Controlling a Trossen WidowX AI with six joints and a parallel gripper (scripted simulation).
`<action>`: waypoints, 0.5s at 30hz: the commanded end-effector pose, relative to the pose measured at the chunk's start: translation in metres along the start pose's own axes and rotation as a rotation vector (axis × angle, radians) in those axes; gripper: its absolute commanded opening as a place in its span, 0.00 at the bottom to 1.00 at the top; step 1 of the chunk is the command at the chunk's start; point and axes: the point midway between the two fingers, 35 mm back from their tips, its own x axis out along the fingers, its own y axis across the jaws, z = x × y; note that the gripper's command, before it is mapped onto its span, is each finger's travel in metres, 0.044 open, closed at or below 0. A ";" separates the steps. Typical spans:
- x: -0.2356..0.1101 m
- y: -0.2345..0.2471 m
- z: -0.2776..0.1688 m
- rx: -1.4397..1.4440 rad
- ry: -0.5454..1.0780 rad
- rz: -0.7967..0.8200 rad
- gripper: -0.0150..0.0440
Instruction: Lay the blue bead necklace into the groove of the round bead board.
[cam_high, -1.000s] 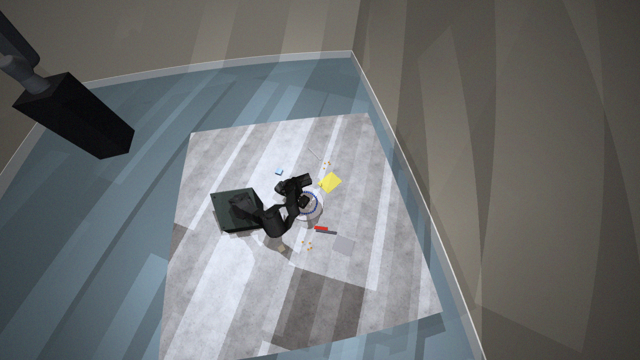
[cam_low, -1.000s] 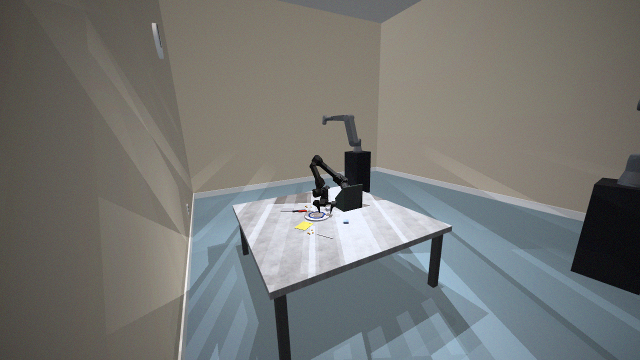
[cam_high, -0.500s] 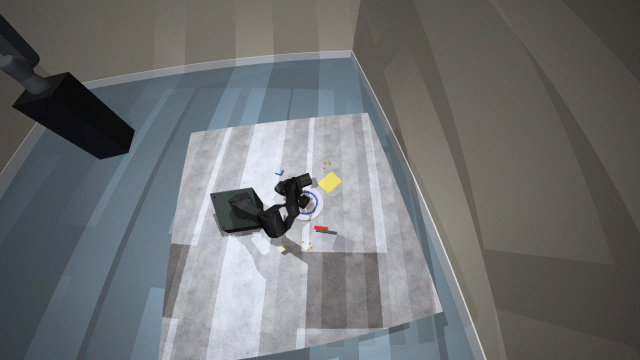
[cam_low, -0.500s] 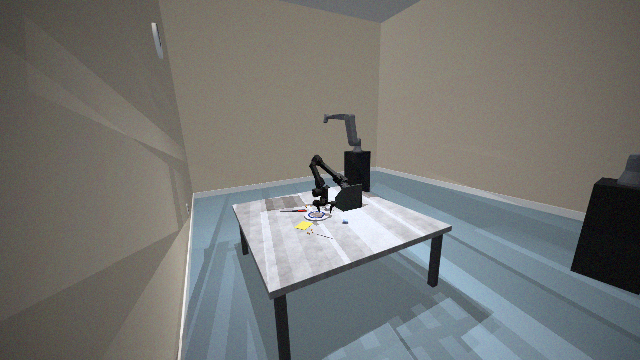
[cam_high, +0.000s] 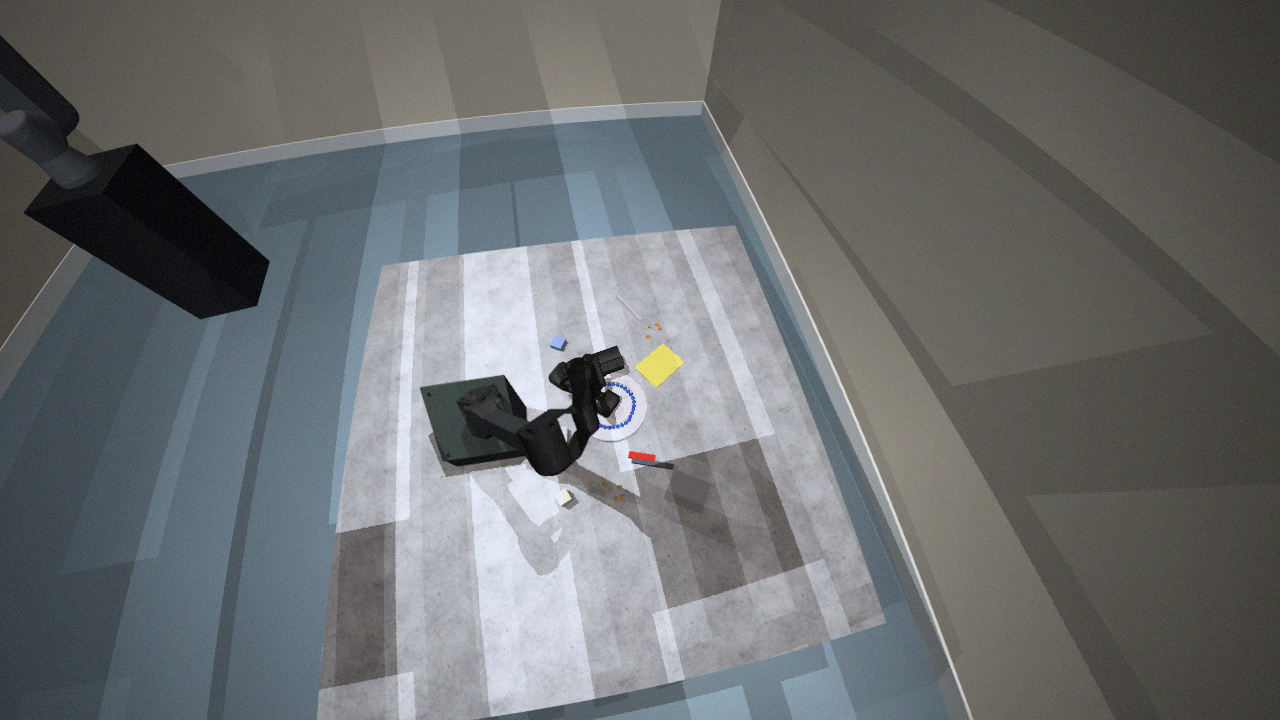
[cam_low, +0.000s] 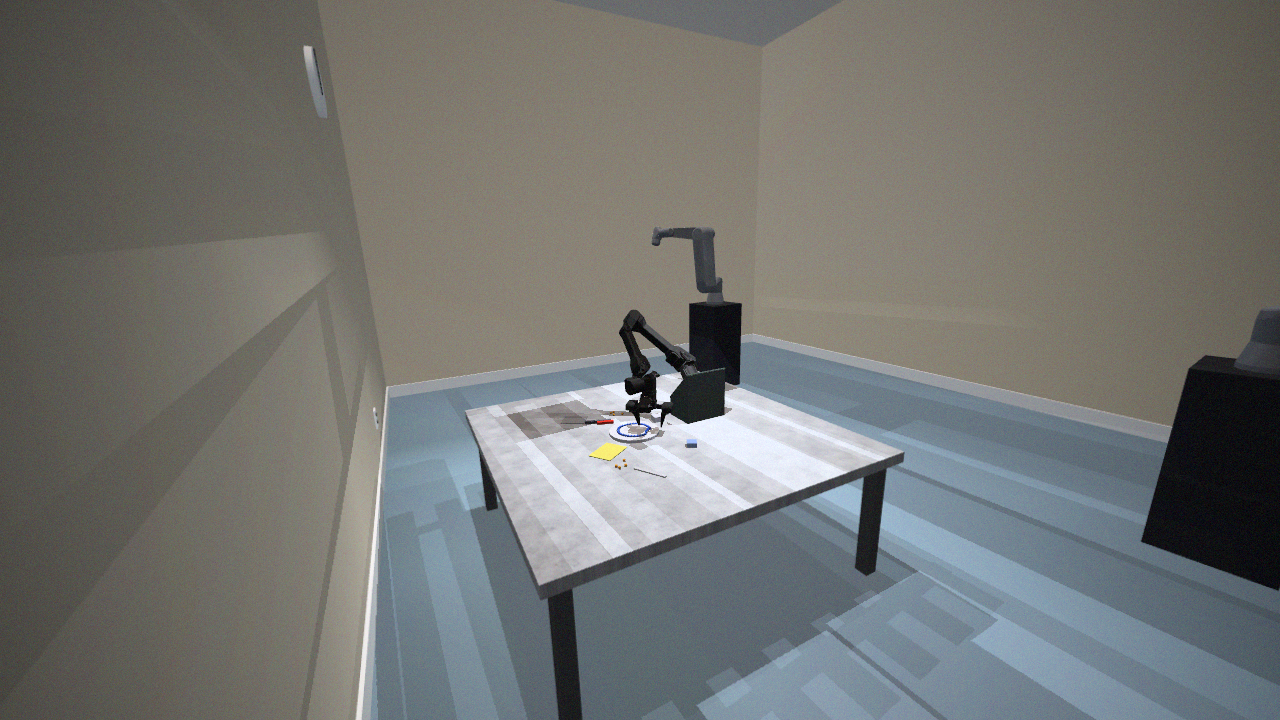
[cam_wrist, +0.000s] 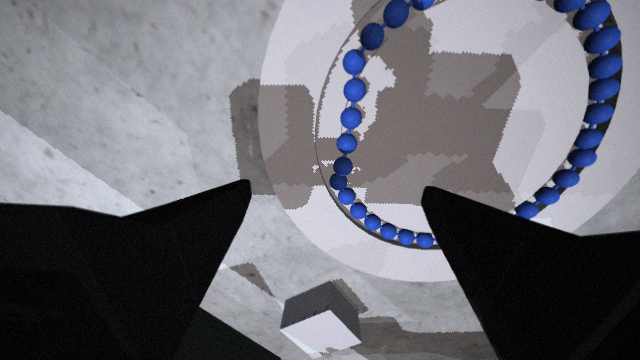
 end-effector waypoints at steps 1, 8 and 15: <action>0.000 0.000 0.000 0.004 0.000 -0.001 1.00; 0.000 0.000 0.000 0.004 0.000 -0.001 1.00; -0.001 -0.001 0.001 0.007 0.000 -0.001 0.96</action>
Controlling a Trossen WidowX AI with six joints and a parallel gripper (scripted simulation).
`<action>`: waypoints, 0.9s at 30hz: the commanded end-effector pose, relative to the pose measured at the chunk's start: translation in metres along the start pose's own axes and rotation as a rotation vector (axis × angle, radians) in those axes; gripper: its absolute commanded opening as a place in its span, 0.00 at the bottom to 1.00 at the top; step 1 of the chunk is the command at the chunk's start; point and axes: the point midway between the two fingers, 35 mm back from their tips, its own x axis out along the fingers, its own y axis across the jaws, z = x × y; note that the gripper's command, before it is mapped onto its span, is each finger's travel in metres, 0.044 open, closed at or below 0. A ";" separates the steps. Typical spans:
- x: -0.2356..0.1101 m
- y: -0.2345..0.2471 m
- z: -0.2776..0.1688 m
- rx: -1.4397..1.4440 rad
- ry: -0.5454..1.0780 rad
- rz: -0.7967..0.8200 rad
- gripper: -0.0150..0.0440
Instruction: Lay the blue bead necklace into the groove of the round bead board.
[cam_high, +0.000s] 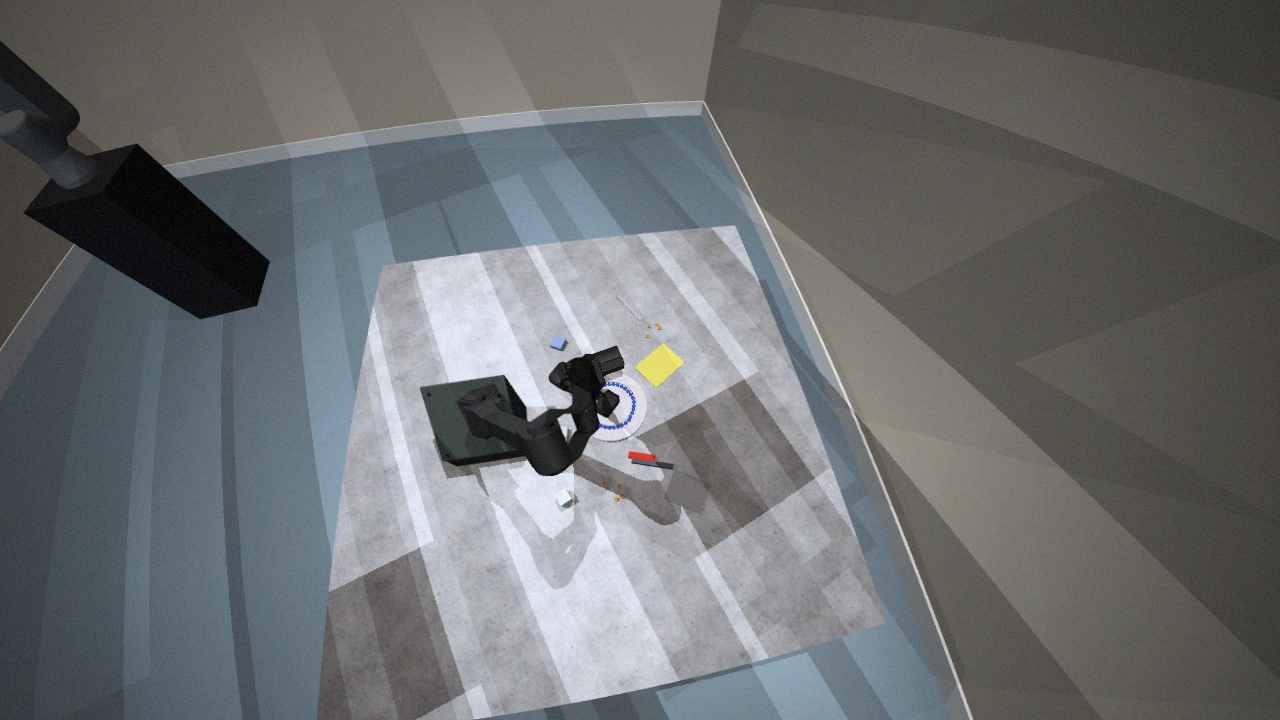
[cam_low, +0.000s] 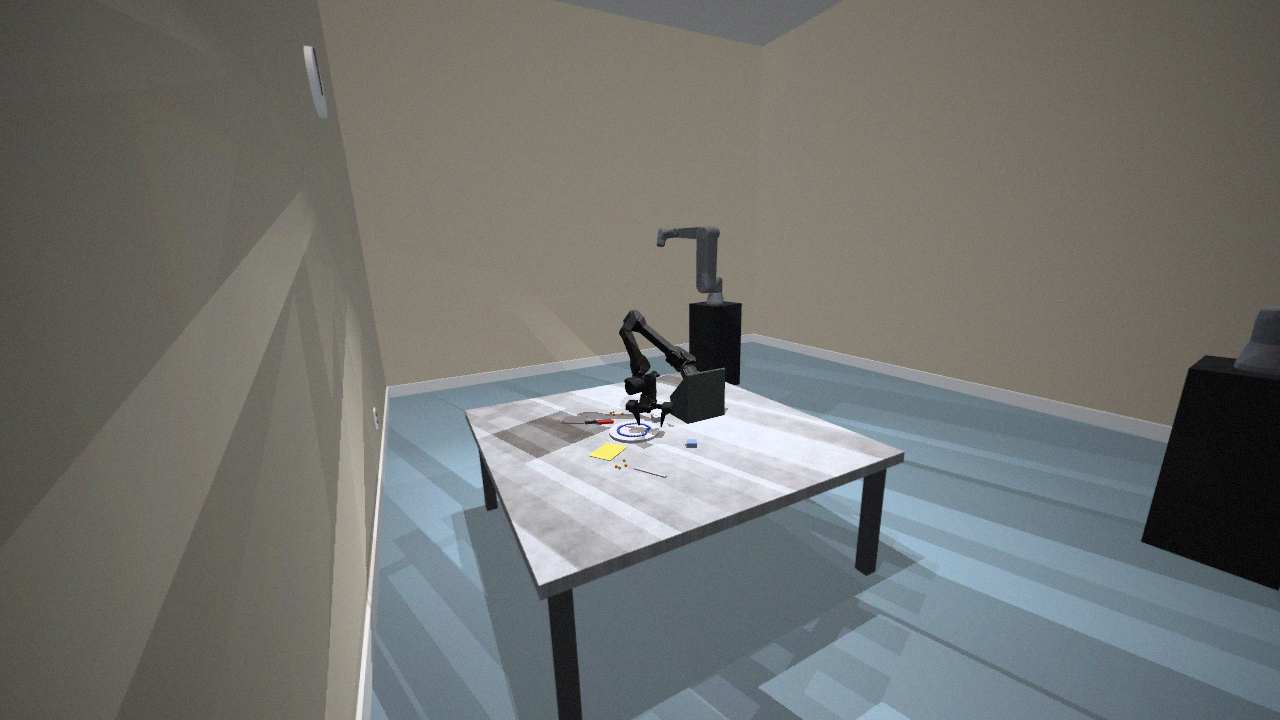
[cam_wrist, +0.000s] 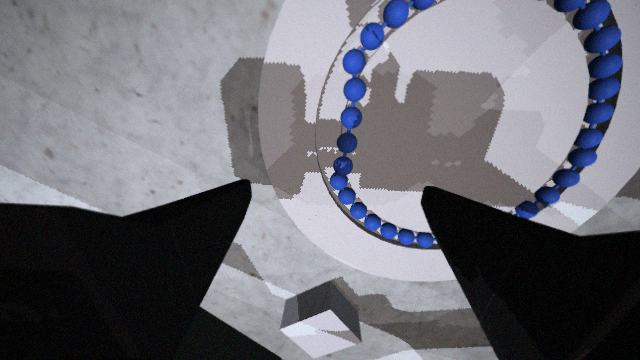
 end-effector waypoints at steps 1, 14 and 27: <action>-0.004 -0.001 0.002 0.017 -0.001 -0.001 0.91; -0.019 -0.003 0.013 0.110 -0.002 -0.001 0.46; -0.011 -0.004 0.014 0.110 -0.005 -0.004 0.46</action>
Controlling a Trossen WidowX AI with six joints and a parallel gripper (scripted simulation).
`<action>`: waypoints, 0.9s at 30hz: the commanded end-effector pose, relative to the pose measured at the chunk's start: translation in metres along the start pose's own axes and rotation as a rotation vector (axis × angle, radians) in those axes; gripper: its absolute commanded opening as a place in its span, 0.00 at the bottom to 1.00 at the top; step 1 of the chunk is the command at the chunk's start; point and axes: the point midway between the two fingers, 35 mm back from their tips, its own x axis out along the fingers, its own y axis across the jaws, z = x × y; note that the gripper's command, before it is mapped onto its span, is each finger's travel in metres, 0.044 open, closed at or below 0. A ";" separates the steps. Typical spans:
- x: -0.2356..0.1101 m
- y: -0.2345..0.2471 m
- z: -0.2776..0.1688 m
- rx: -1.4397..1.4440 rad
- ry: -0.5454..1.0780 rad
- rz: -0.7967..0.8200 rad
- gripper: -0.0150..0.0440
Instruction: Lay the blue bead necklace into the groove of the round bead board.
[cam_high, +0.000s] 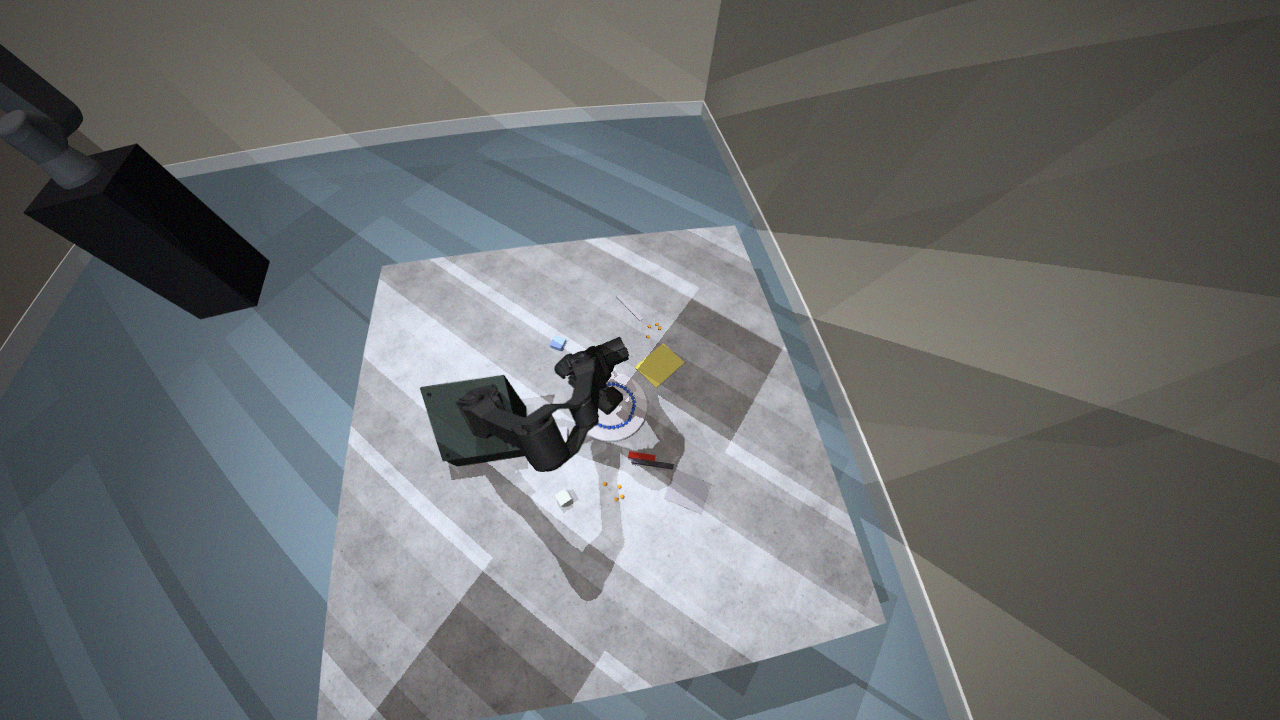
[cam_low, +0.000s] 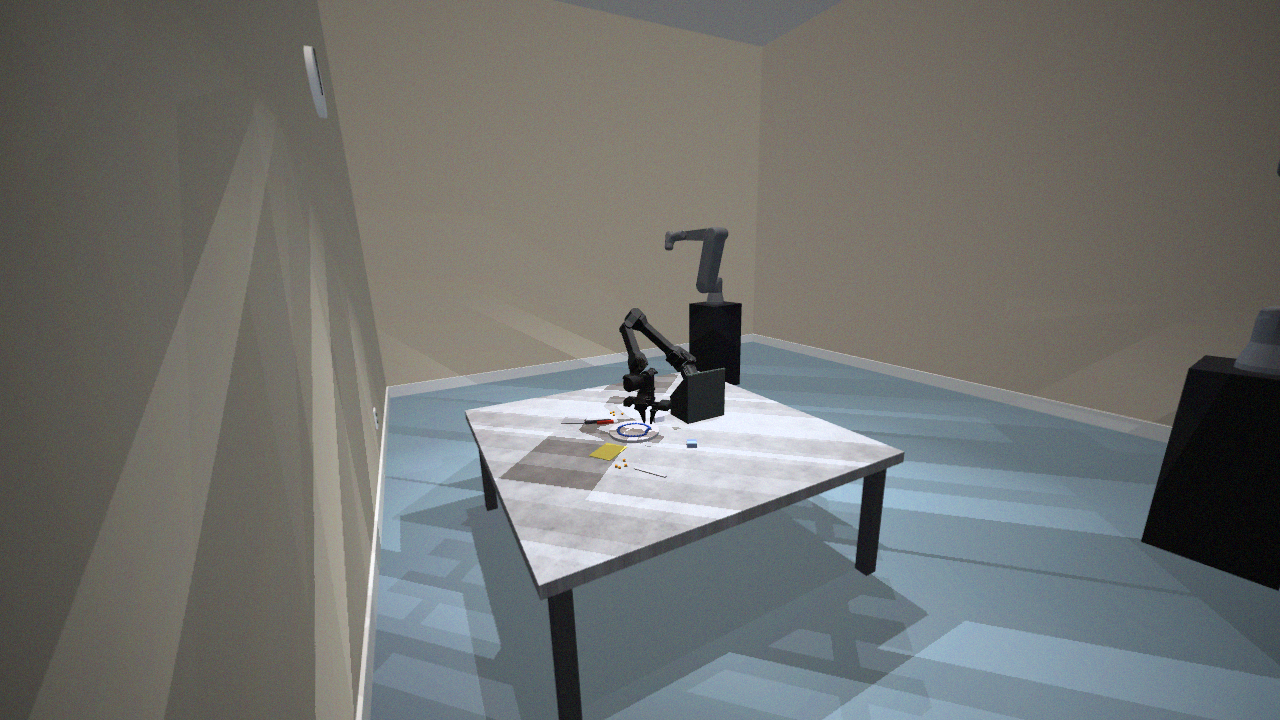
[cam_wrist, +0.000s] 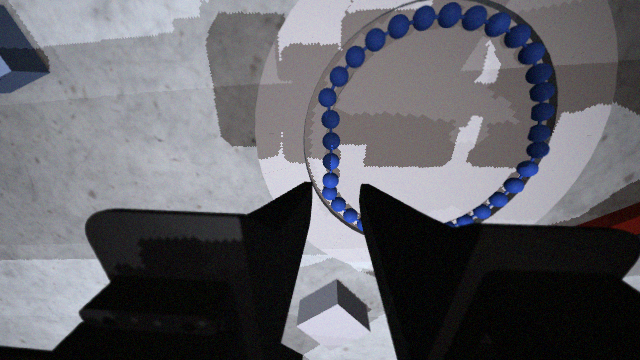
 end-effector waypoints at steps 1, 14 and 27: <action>0.007 0.002 -0.002 -0.009 0.010 0.000 0.46; 0.024 0.002 -0.003 -0.010 0.014 0.002 0.46; 0.022 0.001 -0.002 -0.002 0.007 0.004 0.25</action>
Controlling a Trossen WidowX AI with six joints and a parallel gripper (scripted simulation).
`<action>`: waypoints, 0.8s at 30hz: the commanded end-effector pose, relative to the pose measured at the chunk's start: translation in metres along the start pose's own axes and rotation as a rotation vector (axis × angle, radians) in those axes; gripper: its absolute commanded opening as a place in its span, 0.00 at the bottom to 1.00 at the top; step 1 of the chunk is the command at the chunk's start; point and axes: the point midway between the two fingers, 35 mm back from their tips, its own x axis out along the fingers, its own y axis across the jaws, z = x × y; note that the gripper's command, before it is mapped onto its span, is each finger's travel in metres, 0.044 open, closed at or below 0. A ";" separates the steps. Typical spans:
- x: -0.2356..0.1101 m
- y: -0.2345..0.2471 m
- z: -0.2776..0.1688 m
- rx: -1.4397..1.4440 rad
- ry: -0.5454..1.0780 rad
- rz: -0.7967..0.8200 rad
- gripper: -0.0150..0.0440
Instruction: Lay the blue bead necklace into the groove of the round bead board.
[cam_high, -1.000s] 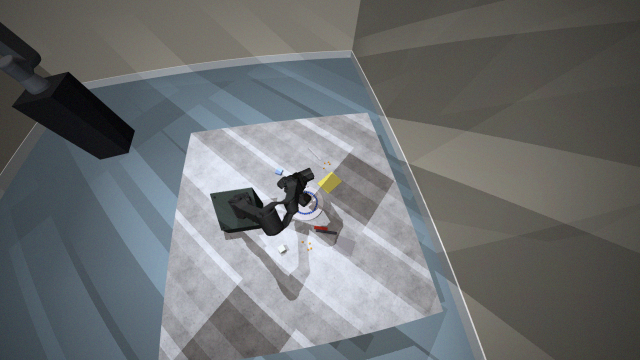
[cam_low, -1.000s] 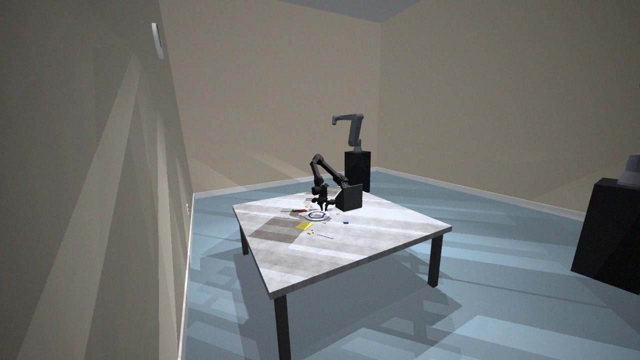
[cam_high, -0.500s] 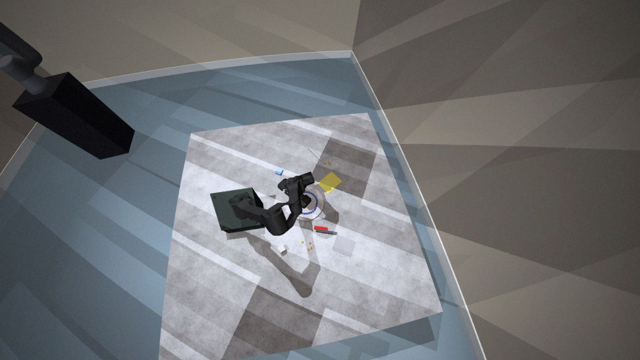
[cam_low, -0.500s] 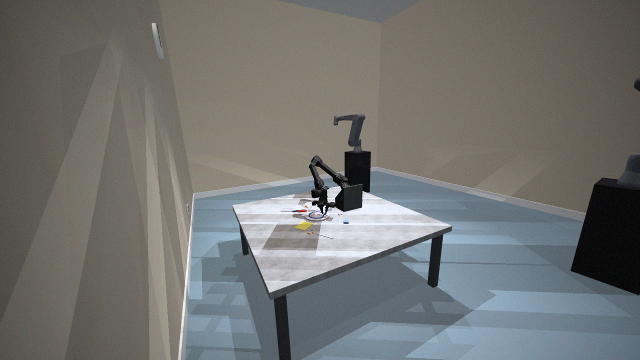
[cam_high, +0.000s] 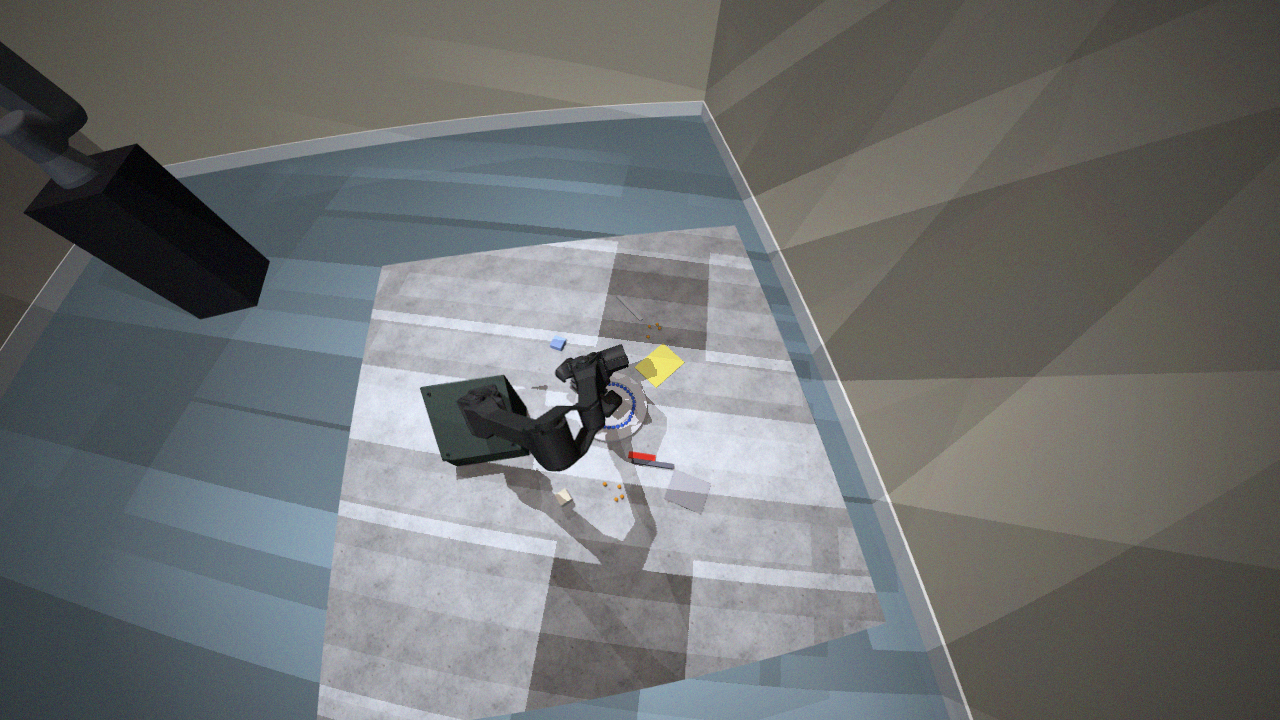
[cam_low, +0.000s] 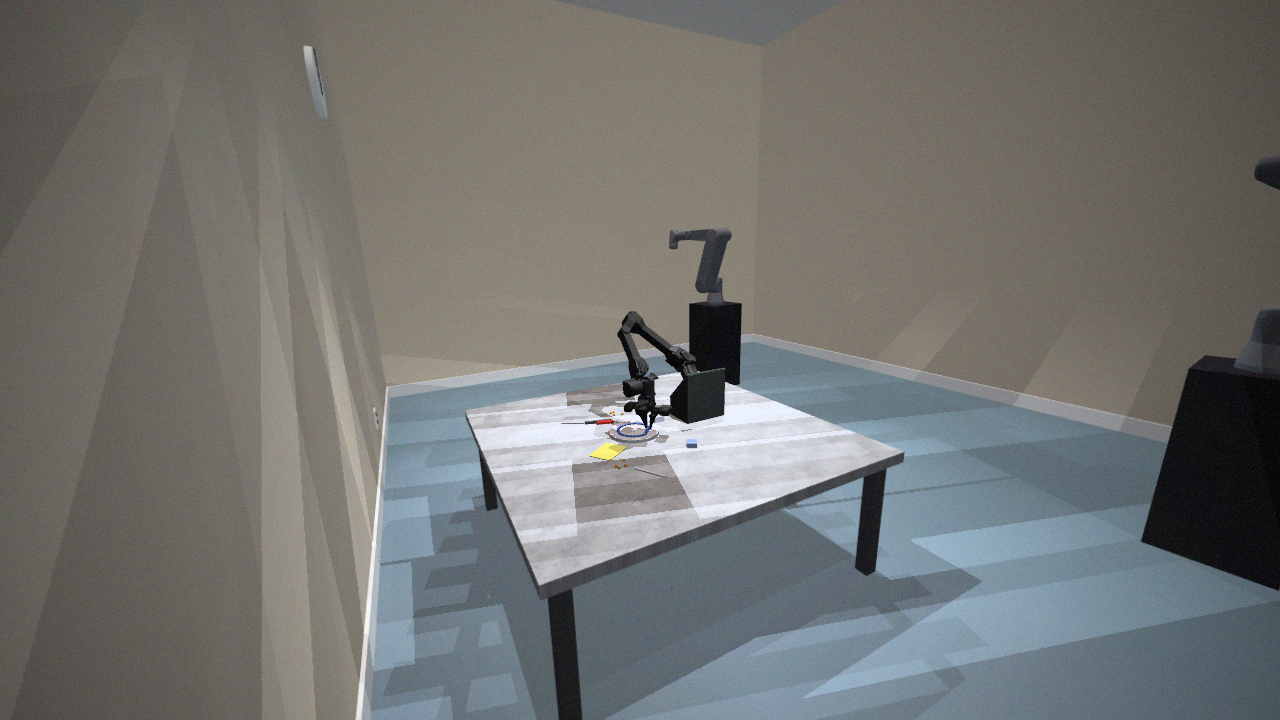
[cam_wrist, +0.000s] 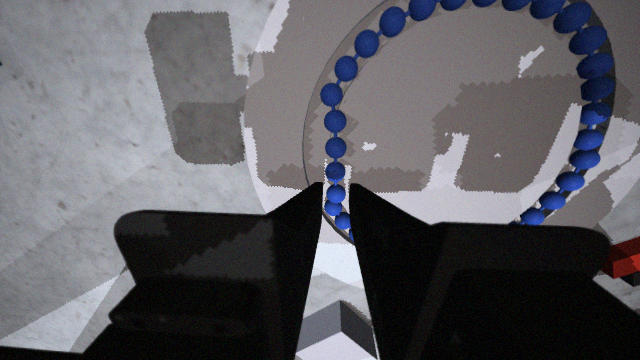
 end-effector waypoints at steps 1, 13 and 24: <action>0.000 0.000 0.000 0.001 0.000 0.000 0.25; 0.000 0.000 0.000 0.001 0.000 0.000 0.25; -0.006 0.003 -0.001 -0.007 0.006 -0.003 0.25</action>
